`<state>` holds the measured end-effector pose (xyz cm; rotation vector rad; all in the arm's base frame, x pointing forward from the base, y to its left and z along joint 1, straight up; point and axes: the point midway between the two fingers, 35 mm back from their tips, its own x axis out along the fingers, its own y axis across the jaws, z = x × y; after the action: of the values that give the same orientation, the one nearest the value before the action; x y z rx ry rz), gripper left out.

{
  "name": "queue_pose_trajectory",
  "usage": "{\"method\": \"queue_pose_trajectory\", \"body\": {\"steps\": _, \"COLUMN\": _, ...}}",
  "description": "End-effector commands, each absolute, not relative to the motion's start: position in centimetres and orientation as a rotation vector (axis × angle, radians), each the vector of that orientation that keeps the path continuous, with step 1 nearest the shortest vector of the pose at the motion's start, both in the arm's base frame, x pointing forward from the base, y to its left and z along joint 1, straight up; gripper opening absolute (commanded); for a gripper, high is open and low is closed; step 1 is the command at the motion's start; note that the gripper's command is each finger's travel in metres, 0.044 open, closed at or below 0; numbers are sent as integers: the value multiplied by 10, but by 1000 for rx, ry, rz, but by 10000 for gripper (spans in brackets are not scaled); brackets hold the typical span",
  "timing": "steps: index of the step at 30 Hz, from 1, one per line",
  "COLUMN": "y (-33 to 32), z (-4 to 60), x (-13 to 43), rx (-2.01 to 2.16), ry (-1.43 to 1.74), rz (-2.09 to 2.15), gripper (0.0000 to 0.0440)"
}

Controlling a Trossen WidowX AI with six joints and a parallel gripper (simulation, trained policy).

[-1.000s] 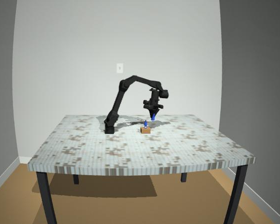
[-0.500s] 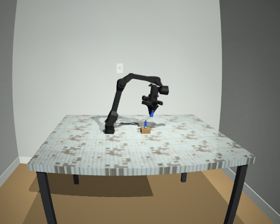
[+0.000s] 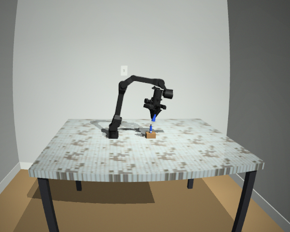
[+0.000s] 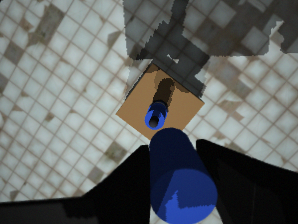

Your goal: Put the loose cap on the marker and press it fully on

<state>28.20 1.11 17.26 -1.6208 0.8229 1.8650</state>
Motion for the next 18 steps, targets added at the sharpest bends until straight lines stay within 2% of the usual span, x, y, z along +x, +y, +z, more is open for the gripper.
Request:
{"method": "queue_pose_trajectory", "body": {"steps": 1, "y": 11, "z": 170, "x": 274, "rx": -1612, "ry": 814, "rz": 1883, "gripper": 0}}
{"method": "queue_pose_trajectory", "body": {"steps": 18, "y": 11, "z": 150, "x": 265, "rx": -1618, "ry": 789, "rz": 1913, "gripper": 0}}
